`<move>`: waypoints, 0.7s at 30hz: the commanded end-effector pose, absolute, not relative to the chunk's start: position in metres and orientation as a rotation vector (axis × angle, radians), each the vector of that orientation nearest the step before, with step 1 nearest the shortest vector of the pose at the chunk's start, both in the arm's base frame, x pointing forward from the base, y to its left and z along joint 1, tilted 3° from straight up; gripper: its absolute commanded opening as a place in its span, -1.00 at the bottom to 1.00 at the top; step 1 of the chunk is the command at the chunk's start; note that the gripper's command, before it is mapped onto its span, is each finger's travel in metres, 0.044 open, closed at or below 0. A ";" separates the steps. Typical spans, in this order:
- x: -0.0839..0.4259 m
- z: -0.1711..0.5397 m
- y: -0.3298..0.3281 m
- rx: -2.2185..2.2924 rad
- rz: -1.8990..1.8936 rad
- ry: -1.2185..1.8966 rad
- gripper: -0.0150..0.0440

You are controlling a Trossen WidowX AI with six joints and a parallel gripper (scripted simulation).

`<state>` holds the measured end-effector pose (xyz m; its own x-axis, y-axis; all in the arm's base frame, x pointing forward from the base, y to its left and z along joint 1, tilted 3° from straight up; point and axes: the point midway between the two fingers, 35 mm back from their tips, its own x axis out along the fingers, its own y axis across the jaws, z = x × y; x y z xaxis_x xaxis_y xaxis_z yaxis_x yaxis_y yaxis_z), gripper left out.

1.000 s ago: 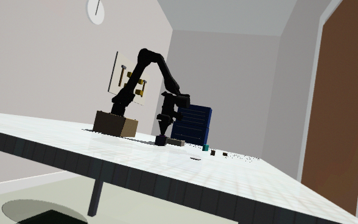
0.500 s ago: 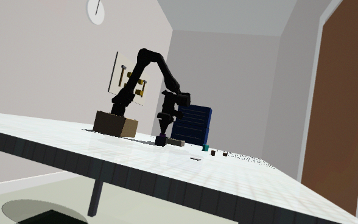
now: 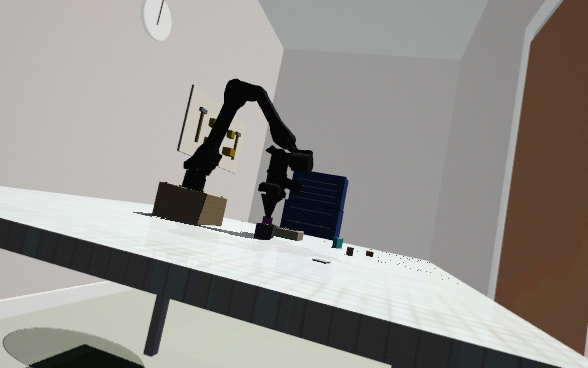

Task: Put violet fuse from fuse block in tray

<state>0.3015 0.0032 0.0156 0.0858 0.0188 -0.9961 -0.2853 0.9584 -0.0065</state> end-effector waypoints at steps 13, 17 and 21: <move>0.301 0.024 0.003 -0.224 0.233 1.471 -0.49; 0.300 0.026 0.003 -0.224 0.233 1.471 -0.49; 0.300 0.028 0.003 -0.224 0.233 1.471 -0.49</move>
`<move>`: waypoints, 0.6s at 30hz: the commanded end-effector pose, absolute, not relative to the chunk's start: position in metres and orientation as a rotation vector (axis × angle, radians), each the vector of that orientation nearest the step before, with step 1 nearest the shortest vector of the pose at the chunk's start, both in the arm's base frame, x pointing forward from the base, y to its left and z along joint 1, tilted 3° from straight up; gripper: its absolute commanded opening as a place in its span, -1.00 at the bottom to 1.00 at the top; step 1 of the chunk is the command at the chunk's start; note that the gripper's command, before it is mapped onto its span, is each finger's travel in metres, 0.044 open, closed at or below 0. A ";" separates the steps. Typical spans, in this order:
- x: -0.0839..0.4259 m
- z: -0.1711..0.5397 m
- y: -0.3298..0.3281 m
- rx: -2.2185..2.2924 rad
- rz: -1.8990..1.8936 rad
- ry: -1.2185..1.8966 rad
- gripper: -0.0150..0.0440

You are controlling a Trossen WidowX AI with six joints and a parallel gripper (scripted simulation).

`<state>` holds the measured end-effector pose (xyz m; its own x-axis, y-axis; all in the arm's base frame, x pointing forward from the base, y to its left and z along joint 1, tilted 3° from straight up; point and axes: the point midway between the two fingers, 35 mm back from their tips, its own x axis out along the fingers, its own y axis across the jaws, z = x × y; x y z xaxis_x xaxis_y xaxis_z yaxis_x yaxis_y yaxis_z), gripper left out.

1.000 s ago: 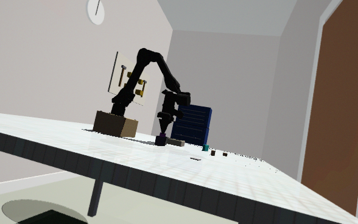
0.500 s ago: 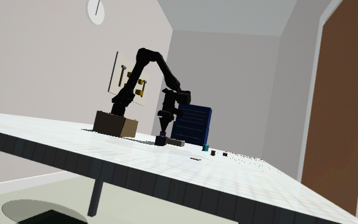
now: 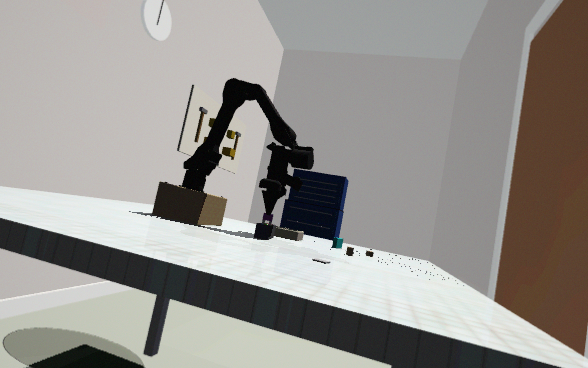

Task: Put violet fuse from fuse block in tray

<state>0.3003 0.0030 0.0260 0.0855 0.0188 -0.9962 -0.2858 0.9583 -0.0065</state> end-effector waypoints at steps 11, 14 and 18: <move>0.299 0.040 0.003 -0.224 0.233 1.471 -0.49; 0.299 0.045 0.003 -0.224 0.234 1.471 -0.49; 0.298 0.051 0.002 -0.224 0.234 1.471 -0.49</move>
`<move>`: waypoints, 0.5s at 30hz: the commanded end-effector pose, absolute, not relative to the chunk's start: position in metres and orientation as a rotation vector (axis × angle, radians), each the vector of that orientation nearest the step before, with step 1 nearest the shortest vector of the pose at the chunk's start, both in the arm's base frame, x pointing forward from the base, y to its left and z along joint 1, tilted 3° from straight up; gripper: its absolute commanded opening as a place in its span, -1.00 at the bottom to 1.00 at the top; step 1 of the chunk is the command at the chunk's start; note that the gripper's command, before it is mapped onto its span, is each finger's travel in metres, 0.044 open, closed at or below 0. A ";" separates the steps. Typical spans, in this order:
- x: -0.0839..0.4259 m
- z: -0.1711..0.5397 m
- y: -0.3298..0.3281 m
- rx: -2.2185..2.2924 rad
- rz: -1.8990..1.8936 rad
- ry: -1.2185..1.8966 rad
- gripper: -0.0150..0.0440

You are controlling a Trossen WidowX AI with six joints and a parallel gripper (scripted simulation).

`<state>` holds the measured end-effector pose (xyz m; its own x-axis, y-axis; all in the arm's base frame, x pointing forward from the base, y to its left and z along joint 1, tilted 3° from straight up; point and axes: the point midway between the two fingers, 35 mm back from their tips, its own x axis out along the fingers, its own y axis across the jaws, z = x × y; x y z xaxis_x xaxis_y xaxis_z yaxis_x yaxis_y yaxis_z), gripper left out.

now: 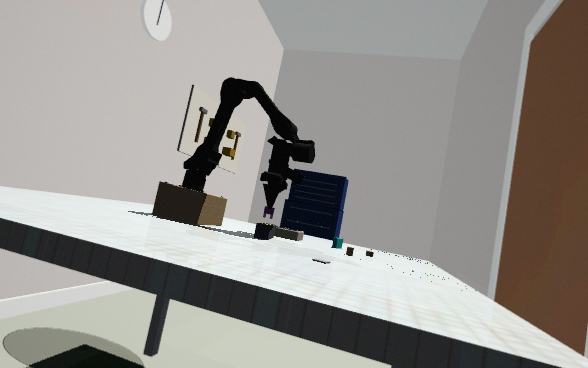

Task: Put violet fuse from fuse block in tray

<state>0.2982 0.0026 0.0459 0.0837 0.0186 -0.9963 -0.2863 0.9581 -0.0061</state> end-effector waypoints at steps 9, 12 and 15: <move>0.303 0.053 0.031 -0.222 0.236 1.472 -0.49; 0.305 0.054 0.047 -0.221 0.237 1.472 -0.49; 0.306 0.054 0.063 -0.220 0.238 1.472 -0.49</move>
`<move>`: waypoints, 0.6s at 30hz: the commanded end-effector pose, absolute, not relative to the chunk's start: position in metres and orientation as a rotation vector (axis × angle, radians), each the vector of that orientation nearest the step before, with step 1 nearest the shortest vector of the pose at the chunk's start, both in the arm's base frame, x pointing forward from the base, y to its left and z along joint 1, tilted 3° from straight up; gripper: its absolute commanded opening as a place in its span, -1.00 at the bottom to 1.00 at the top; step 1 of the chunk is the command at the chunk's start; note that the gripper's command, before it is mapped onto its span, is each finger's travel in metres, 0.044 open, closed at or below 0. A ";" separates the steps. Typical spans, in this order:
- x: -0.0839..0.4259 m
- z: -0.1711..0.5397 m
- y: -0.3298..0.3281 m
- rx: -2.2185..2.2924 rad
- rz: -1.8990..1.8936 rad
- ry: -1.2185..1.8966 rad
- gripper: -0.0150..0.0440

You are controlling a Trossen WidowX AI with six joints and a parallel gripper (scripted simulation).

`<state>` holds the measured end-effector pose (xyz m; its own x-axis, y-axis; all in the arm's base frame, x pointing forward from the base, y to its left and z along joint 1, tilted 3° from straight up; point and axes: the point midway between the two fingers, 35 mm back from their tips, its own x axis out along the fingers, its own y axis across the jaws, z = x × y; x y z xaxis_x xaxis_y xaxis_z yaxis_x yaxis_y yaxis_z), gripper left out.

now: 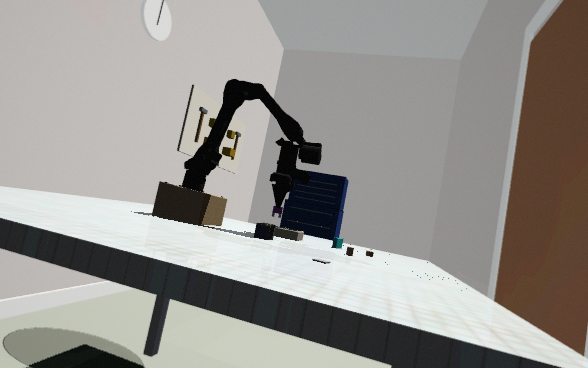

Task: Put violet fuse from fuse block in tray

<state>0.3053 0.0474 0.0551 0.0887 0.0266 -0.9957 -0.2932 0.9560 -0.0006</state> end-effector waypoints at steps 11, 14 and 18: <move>0.302 0.056 0.123 -0.215 0.242 1.472 -0.49; 0.298 0.056 0.140 -0.214 0.243 1.472 -0.49; 0.292 0.057 0.163 -0.212 0.245 1.472 -0.49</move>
